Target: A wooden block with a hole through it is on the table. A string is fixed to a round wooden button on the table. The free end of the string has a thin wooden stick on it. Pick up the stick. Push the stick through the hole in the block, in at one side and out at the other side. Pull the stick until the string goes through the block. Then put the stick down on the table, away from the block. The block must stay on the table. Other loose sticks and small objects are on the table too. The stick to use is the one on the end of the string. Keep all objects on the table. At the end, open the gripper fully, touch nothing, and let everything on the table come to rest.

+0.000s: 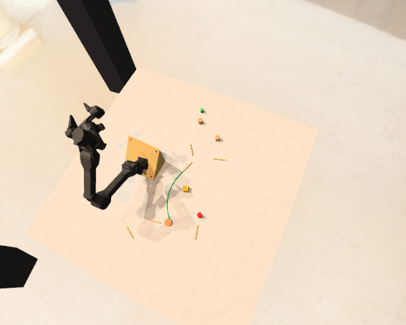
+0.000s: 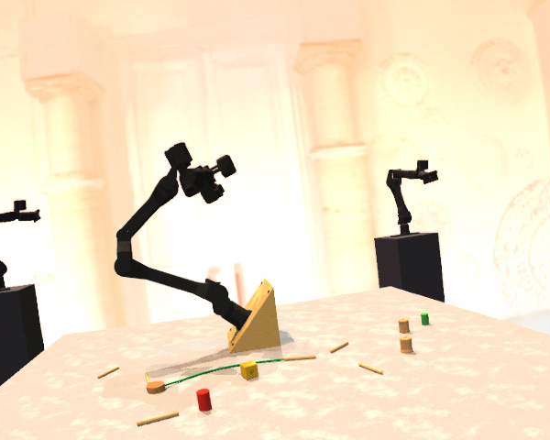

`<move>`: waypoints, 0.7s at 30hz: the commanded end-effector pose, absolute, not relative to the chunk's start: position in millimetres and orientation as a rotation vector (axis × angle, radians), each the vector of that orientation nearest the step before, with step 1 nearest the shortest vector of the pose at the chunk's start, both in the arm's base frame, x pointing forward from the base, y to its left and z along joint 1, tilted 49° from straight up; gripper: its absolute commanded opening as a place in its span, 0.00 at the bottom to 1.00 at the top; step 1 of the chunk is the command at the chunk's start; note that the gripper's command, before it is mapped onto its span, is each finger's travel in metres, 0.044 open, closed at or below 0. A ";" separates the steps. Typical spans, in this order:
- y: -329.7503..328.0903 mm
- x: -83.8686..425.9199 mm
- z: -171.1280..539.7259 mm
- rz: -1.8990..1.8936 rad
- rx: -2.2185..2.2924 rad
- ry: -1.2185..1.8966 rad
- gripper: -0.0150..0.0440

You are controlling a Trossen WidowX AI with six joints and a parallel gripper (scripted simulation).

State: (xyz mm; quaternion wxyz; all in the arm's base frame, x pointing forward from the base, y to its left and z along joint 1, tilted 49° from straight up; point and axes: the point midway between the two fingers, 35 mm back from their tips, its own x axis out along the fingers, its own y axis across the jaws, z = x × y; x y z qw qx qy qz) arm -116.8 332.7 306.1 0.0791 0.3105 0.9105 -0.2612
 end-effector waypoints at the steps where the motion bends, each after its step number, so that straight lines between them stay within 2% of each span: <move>1: 332.7 -116.8 306.1 -0.782 0.929 2.725 0.98; 5: 337.5 -101.7 296.0 -0.944 1.028 2.660 1.00; 10: 363.9 -36.1 251.4 -1.407 1.439 2.311 1.00; 15: 368.9 35.7 205.3 -1.811 1.828 1.846 1.00; 21: 345.6 119.1 153.0 -2.178 2.232 1.146 1.00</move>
